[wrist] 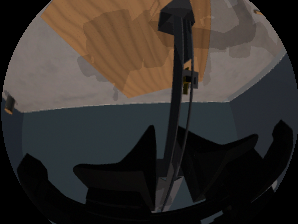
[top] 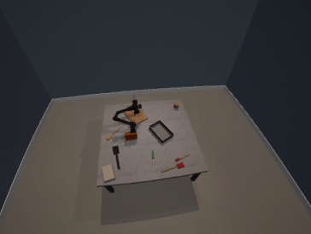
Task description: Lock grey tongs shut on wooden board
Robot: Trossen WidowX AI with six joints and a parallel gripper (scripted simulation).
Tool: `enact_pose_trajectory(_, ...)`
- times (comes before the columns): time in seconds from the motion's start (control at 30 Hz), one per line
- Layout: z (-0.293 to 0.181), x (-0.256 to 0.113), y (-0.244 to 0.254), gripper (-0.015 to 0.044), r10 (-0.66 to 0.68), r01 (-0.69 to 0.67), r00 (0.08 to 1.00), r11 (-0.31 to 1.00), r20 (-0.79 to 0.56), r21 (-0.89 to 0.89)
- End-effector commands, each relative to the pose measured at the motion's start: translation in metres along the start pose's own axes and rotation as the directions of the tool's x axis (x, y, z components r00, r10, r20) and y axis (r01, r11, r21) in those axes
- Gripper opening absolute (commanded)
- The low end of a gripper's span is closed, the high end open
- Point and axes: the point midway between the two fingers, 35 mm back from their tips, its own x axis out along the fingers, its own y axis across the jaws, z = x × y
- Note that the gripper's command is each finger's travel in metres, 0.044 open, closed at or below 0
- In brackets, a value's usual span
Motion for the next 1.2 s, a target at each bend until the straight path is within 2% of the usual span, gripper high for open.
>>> enact_pose_trajectory(0.0, -0.002, 0.000, 0.000, -0.0150, -0.003, 0.003, 1.000, 1.000, -0.001, -0.006)
enact_pose_trajectory(0.53, -0.034, 0.016, 0.021, -0.0150, 0.087, -0.089, 0.995, 0.995, 0.050, 0.053)
enact_pose_trajectory(1.17, -0.042, 0.029, 0.024, -0.0150, 0.116, -0.146, 0.947, 0.986, 0.300, 0.082)
